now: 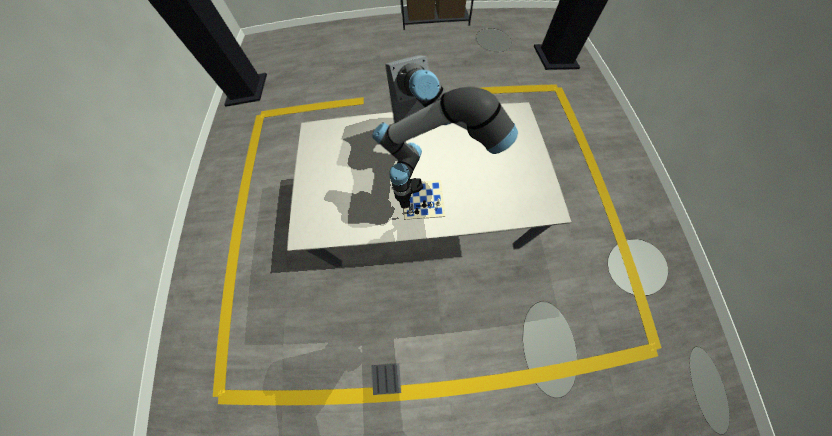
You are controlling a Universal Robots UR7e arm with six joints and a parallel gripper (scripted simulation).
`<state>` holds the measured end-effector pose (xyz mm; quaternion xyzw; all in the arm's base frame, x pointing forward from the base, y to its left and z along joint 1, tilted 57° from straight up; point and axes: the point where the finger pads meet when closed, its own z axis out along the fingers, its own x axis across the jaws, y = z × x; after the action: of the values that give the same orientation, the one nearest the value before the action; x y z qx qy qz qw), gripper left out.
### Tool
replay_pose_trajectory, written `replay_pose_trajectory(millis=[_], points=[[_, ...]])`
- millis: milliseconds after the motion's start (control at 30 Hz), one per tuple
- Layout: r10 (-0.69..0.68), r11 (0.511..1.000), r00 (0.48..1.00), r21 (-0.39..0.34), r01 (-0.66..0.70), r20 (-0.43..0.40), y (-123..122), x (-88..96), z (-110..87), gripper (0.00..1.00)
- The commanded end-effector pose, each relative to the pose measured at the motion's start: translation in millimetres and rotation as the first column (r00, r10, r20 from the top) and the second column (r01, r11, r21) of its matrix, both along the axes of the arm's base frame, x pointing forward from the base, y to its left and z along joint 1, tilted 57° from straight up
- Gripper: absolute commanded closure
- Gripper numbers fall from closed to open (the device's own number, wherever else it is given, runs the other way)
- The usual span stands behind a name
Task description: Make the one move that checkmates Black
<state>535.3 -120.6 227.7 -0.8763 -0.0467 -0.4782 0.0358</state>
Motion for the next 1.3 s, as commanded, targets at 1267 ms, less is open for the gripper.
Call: replay_pose_trajectory(millis=[1267], points=[[0.005, 1.000, 1.000, -0.009, -0.005, 0.002, -0.2, -0.1, 0.1, 0.21]])
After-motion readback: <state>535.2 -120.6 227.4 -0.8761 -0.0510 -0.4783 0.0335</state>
